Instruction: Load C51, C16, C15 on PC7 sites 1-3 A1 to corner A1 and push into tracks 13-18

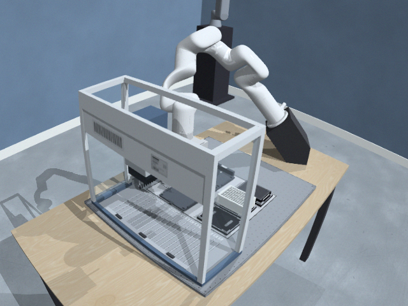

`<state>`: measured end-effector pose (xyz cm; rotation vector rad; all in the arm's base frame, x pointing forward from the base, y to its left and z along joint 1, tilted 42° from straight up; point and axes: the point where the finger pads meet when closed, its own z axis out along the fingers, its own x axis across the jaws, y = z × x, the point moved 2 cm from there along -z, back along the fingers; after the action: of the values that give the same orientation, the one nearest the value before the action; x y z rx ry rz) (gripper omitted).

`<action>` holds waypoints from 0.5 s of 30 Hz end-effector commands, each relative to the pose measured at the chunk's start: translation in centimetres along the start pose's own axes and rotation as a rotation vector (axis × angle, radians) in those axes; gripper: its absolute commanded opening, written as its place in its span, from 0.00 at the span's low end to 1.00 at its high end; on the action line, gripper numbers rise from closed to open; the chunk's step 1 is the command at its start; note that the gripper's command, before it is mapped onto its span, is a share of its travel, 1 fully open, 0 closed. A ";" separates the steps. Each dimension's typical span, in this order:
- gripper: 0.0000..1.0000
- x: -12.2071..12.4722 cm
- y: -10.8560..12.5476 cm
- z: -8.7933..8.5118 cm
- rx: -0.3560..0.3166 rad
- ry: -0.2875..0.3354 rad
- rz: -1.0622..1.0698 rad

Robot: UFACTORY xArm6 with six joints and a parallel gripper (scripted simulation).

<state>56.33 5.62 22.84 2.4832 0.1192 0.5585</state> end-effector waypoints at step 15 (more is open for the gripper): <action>0.00 0.1 0.0 2.6 0.001 0.004 0.001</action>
<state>57.23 4.49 21.24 2.4832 0.1193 0.5586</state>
